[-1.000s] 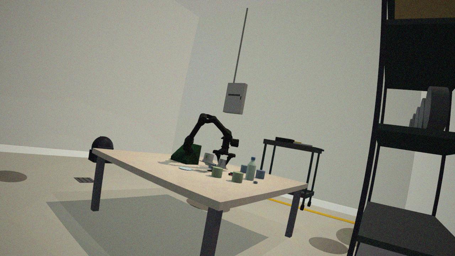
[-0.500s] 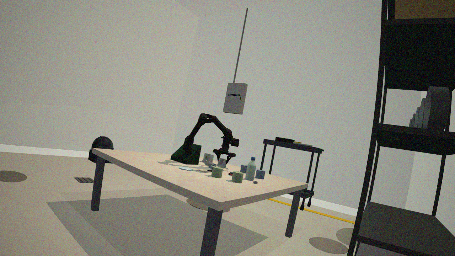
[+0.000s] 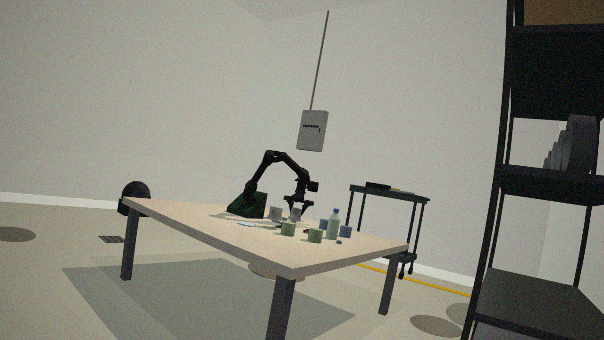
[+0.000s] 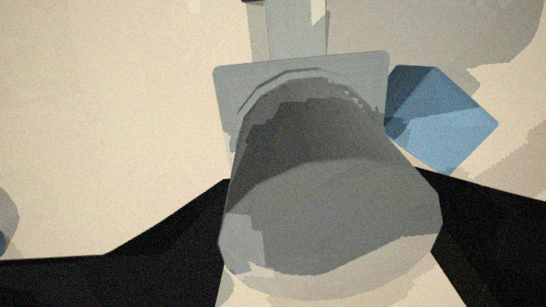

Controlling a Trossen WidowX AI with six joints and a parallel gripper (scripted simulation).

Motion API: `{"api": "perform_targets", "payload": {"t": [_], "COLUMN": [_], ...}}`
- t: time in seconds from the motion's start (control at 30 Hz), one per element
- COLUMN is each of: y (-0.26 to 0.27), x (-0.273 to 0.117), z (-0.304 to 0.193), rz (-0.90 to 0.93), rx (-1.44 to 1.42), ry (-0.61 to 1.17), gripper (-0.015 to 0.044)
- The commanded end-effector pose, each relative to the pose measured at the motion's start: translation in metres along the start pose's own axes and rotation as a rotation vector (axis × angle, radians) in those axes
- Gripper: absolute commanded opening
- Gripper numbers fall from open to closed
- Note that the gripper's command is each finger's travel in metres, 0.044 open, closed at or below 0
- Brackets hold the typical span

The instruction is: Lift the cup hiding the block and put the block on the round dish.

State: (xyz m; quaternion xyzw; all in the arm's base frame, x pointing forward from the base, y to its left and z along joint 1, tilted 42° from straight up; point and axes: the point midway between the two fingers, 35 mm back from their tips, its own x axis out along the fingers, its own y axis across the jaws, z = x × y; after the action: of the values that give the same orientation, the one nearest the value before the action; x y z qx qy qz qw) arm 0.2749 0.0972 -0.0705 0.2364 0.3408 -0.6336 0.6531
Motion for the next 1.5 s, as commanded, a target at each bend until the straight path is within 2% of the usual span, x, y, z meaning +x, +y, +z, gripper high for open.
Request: {"api": "perform_targets", "payload": {"t": [0.0, 1.47], "y": [0.003, 0.003], "x": [-0.01, -0.066], "z": [-0.002, -0.003], "rz": [0.012, 0.012], "rx": [0.006, 0.005], "ry": [0.01, 0.012], "gripper": [0.0, 0.0]}}
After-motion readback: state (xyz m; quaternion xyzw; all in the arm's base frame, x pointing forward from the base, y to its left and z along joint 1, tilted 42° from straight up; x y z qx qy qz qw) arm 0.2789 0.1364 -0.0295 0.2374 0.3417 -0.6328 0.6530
